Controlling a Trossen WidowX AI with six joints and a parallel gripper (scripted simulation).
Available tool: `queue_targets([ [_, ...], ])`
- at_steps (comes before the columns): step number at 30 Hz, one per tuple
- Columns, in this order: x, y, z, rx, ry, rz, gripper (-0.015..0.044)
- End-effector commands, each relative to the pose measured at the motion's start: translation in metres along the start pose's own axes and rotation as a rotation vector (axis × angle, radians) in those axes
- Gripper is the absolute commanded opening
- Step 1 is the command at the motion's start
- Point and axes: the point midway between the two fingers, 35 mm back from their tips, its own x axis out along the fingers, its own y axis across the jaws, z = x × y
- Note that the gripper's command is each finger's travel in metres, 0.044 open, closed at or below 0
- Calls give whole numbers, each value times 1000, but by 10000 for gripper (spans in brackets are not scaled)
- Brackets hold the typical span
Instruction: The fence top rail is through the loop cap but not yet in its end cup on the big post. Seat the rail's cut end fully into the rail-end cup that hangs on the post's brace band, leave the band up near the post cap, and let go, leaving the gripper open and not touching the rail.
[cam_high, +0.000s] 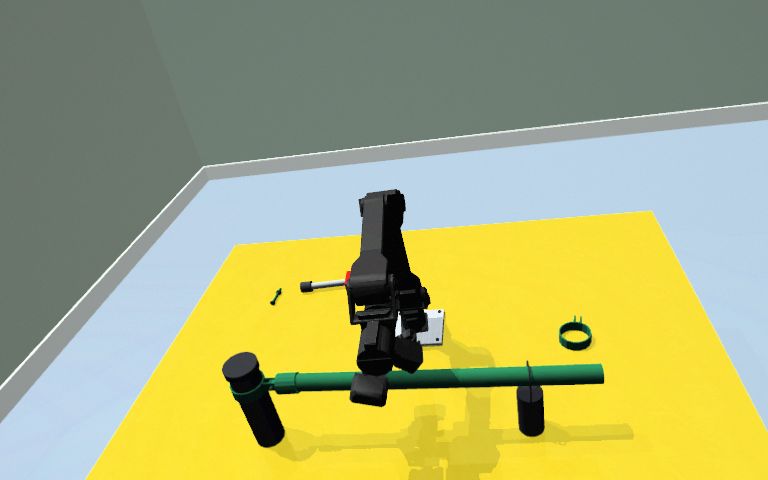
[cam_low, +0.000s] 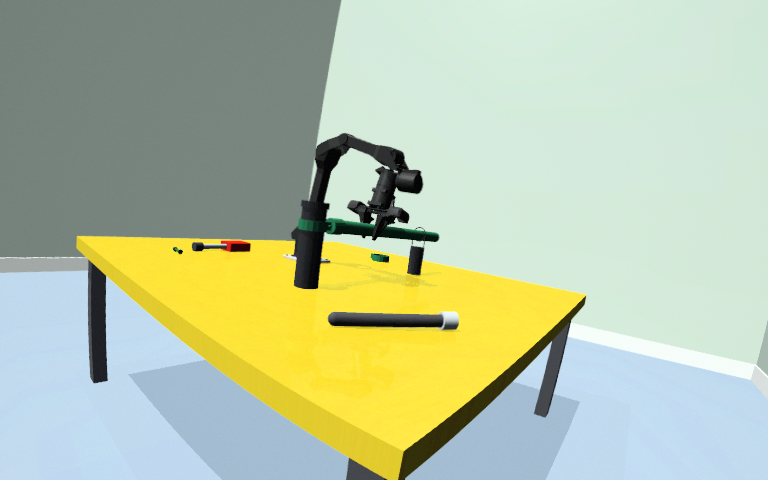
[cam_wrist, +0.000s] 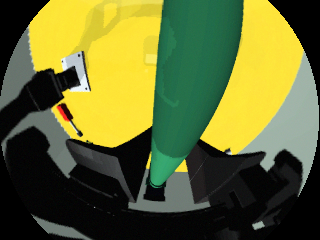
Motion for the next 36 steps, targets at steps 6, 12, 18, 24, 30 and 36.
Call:
queue_targets([
  [6,0,0,-4,2,11,-1,0],
  [12,0,0,-4,2,11,-1,0],
  [18,0,0,-4,2,11,-1,0],
  [24,0,0,-2,1,6,0,0],
  [30,0,0,0,0,0,0,0],
  [36,0,0,-1,-1,0,0,0],
])
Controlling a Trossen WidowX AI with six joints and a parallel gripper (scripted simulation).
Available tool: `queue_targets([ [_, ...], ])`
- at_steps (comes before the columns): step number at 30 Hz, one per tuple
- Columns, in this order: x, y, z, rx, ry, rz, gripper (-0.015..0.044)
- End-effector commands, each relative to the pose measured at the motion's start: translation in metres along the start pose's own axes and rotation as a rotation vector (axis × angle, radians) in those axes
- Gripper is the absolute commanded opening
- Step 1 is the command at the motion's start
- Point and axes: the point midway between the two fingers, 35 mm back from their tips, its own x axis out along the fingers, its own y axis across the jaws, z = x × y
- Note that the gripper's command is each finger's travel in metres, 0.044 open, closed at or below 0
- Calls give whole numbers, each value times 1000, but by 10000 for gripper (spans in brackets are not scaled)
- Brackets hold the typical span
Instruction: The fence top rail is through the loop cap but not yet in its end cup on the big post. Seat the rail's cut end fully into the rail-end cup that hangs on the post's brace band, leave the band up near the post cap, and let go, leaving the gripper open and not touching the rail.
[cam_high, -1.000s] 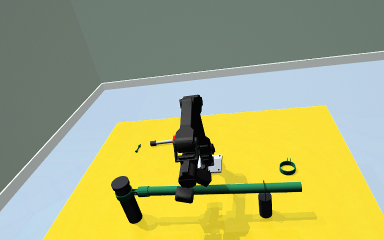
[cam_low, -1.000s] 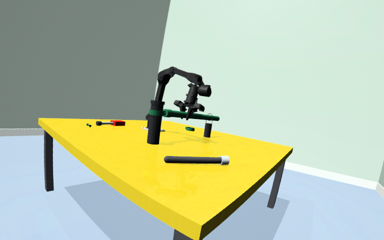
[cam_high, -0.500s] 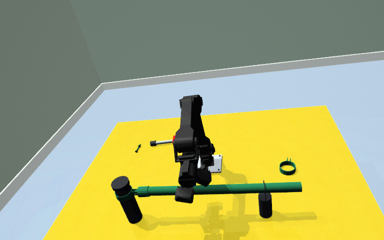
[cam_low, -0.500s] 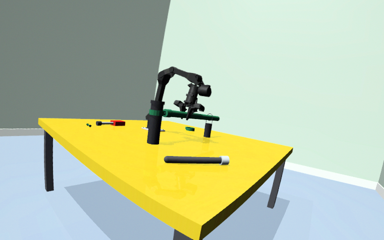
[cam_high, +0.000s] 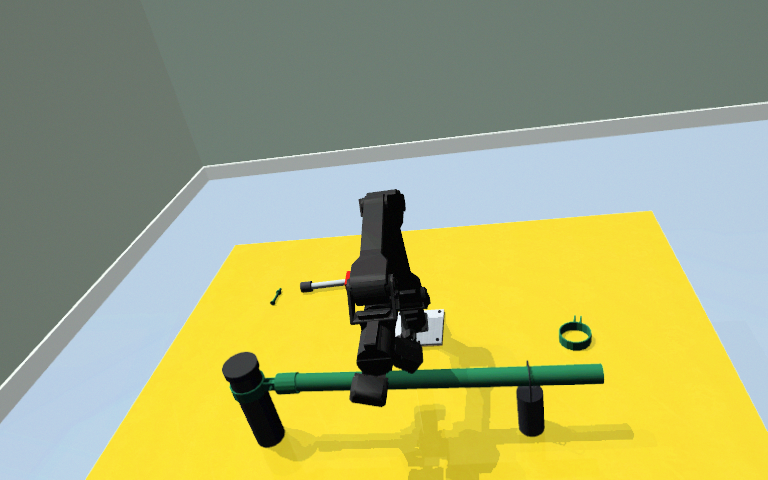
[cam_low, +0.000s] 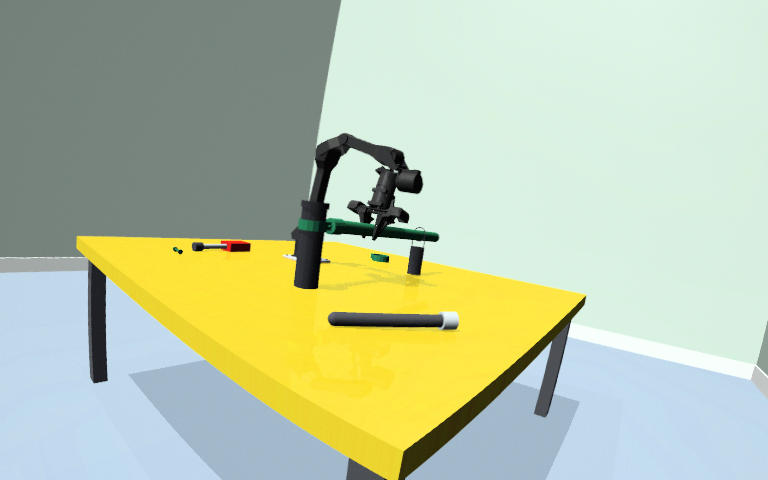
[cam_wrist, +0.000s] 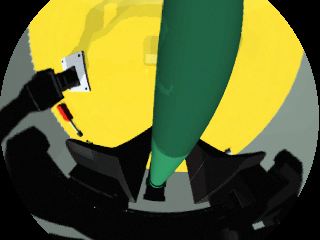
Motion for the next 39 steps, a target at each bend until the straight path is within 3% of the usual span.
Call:
queue_targets([
  [1,0,0,-1,-1,0,-1,0],
  [39,2,-1,-2,-4,-9,2,0],
])
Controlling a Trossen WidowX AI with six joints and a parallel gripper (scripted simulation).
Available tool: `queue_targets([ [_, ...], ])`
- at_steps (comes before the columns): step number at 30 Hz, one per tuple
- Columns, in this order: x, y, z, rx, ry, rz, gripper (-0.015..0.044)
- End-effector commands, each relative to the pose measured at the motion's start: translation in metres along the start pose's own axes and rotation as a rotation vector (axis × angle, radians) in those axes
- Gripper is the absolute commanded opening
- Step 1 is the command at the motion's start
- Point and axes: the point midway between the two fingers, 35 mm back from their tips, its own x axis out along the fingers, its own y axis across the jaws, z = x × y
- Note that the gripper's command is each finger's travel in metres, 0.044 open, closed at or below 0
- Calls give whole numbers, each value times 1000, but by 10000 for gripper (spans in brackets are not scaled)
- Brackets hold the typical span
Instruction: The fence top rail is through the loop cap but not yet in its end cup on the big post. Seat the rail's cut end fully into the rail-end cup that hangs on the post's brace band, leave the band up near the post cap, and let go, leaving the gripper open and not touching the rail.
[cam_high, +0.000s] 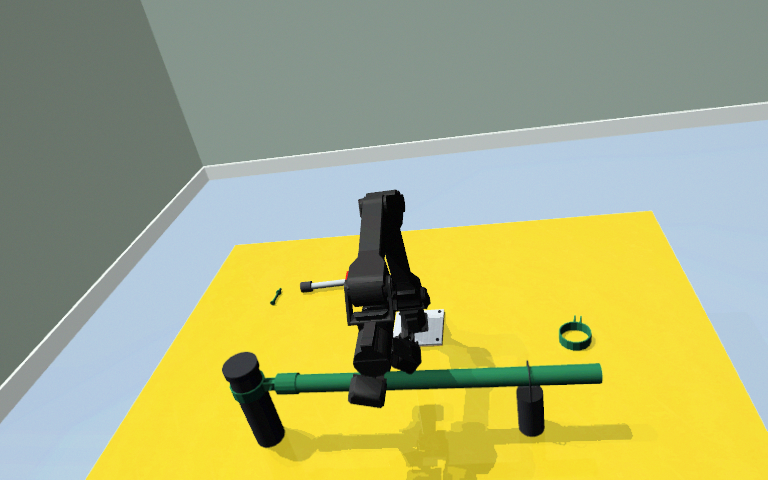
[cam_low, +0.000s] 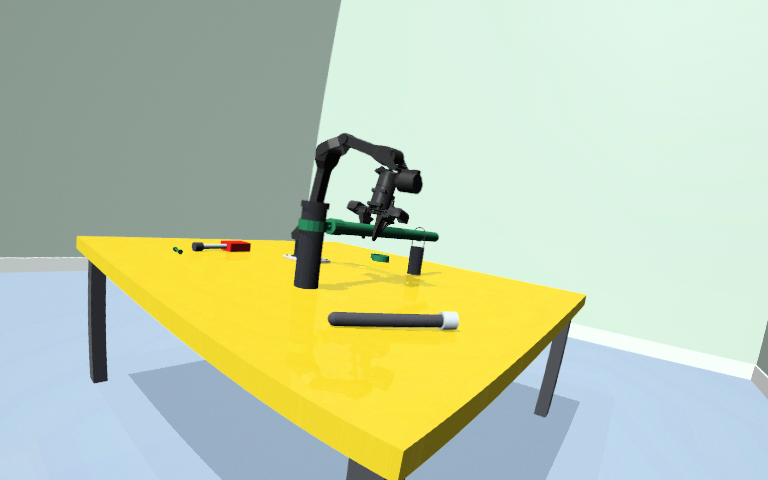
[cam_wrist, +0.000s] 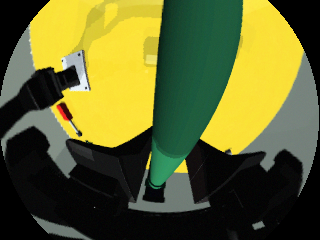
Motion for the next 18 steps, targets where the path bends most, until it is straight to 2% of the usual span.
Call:
queue_targets([
  [1,0,0,0,0,0,0,0],
  [18,1,0,-9,0,1,0,0],
])
